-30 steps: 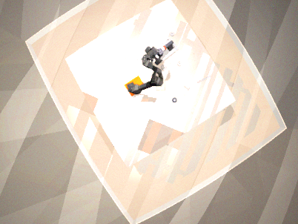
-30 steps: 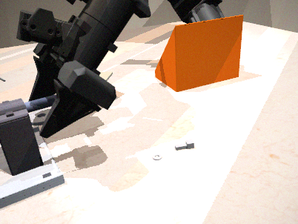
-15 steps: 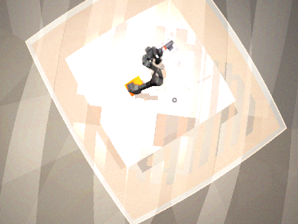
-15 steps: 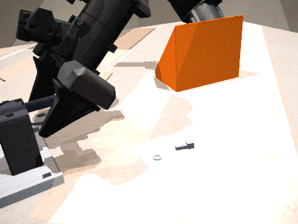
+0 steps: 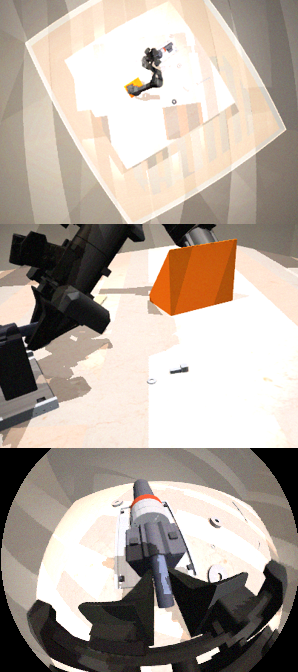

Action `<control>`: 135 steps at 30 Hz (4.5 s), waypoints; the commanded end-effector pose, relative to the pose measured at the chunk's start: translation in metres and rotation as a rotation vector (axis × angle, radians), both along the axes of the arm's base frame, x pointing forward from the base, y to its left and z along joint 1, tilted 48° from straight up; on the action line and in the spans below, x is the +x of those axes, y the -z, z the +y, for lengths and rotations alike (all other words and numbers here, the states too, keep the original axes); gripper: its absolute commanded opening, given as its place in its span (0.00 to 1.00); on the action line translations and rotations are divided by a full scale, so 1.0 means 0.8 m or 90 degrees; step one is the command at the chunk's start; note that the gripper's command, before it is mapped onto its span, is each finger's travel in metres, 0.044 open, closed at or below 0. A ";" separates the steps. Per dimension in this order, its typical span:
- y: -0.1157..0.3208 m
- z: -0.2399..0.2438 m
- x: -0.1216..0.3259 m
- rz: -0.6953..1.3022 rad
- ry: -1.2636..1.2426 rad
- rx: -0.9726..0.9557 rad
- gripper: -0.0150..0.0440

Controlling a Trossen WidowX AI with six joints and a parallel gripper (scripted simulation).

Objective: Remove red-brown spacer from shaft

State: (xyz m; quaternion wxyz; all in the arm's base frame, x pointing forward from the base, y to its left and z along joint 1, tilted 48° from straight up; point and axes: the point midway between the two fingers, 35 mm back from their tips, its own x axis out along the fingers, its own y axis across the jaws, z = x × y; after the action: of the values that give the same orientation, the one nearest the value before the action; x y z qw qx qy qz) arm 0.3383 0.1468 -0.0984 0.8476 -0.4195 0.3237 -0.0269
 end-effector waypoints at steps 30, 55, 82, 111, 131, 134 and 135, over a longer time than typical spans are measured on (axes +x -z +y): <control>-0.001 -0.006 -0.020 0.004 -0.002 -0.002 0.25; -0.001 -0.007 -0.024 0.004 -0.002 -0.002 0.25; -0.001 -0.008 -0.027 0.004 -0.002 -0.002 0.25; -0.002 -0.008 -0.030 0.004 -0.002 -0.002 0.25; -0.002 -0.009 -0.032 0.004 -0.002 -0.002 0.25; -0.002 -0.009 -0.033 0.004 -0.002 -0.002 0.25; -0.002 -0.009 -0.033 0.004 -0.002 -0.002 0.25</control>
State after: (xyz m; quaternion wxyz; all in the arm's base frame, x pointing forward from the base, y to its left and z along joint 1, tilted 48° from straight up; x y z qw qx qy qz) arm 0.3126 0.1400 -0.0975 0.8453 -0.4227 0.3260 -0.0224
